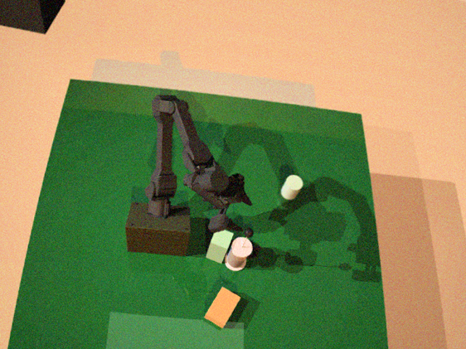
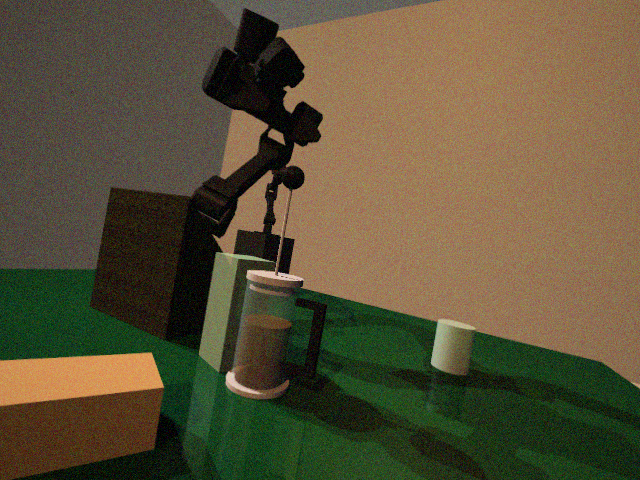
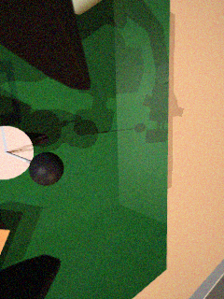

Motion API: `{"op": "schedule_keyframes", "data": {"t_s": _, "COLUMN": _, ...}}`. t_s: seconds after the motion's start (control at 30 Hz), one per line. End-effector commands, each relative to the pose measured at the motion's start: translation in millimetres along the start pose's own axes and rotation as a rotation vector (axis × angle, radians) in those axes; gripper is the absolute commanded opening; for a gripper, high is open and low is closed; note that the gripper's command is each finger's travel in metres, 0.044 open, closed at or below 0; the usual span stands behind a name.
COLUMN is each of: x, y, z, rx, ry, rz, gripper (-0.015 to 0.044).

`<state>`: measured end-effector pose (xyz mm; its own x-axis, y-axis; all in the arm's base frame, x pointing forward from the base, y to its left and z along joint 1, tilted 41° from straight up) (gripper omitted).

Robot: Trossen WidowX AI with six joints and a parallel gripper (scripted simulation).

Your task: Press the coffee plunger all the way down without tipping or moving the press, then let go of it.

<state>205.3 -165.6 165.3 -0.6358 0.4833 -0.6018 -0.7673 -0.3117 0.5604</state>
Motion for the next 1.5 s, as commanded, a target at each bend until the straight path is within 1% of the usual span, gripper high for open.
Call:
{"op": "schedule_keyframes", "data": {"t_s": 0.0, "x": 11, "y": -1, "z": -7, "rx": 0.01, "ry": -0.043, "rz": -0.019, "gripper": 0.044}}
{"op": "schedule_keyframes", "data": {"t_s": 0.17, "x": 45, "y": -21, "z": -4, "rx": 0.009, "ry": -0.043, "rz": -0.02, "gripper": 0.044}}
{"op": "schedule_keyframes", "data": {"t_s": 0.23, "x": 50, "y": -24, "z": -3, "rx": 0.009, "ry": -0.043, "rz": -0.02, "gripper": 0.044}}
{"op": "schedule_keyframes", "data": {"t_s": 0.47, "x": 49, "y": -28, "z": -3, "rx": 0.009, "ry": -0.043, "rz": -0.02, "gripper": 0.044}}
{"op": "schedule_keyframes", "data": {"t_s": 1.27, "x": 49, "y": -64, "z": -3, "rx": 0.007, "ry": -0.043, "rz": -0.022, "gripper": 0.044}}
{"op": "schedule_keyframes", "data": {"t_s": 1.47, "x": 49, "y": -64, "z": -3, "rx": 0.007, "ry": -0.043, "rz": -0.022, "gripper": 0.0282}}
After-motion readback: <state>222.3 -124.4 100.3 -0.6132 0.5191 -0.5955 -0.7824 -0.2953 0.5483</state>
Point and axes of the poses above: the point midway between the two fingers, 35 mm back from their tips, its own y axis back along the fingers, its own z axis across the jaws, x = y × z, the point moved 9 cm from there along y, back along the fingers, and after that the axes turned 3 degrees about y, right-handed, at the moved point
